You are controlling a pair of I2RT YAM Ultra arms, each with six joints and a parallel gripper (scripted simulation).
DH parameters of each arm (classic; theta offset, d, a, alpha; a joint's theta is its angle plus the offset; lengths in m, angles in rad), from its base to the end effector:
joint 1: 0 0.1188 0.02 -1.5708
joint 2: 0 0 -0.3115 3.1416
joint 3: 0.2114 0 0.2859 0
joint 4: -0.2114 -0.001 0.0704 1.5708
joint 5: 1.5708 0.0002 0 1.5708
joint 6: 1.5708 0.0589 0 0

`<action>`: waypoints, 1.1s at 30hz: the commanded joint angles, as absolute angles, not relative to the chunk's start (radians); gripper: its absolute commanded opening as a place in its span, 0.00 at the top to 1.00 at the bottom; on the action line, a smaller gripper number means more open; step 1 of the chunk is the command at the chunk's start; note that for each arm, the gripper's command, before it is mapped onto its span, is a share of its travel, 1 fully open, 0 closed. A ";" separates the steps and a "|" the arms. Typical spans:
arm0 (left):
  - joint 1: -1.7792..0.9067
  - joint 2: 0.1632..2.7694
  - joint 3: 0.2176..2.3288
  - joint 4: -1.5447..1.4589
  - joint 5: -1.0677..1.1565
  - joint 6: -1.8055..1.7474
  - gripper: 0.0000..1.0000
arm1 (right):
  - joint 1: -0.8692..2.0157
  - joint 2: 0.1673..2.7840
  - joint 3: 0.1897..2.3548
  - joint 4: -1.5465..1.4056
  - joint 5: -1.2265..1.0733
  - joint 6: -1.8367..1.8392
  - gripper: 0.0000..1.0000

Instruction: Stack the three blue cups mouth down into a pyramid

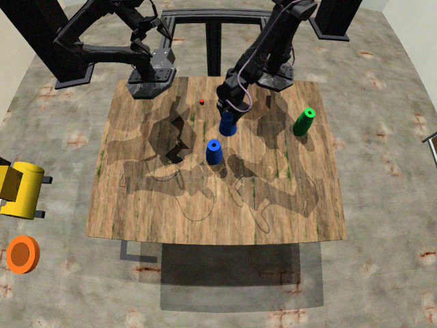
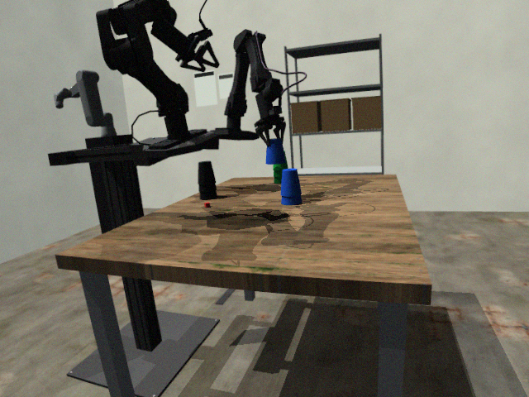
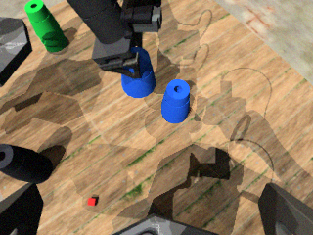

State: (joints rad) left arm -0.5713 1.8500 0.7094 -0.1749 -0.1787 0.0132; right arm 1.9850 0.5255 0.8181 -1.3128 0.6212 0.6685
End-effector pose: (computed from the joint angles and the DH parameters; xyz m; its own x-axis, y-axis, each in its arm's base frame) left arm 0.2663 -0.1575 0.0649 -0.8073 0.5344 -0.2502 0.5051 0.8451 0.1753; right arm 0.0053 0.0707 0.3122 -0.2682 -0.6423 -0.7180 -0.8929 0.4455 -0.0649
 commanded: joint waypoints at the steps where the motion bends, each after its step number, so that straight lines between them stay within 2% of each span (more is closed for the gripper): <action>1: -0.590 1.859 0.714 -0.150 -0.185 0.009 1.00 | 1.992 0.526 0.836 -1.330 0.643 0.671 0.00; 33: -0.554 2.013 0.675 0.050 -0.167 0.041 1.00 | 1.992 0.526 0.836 -1.330 0.643 0.671 0.00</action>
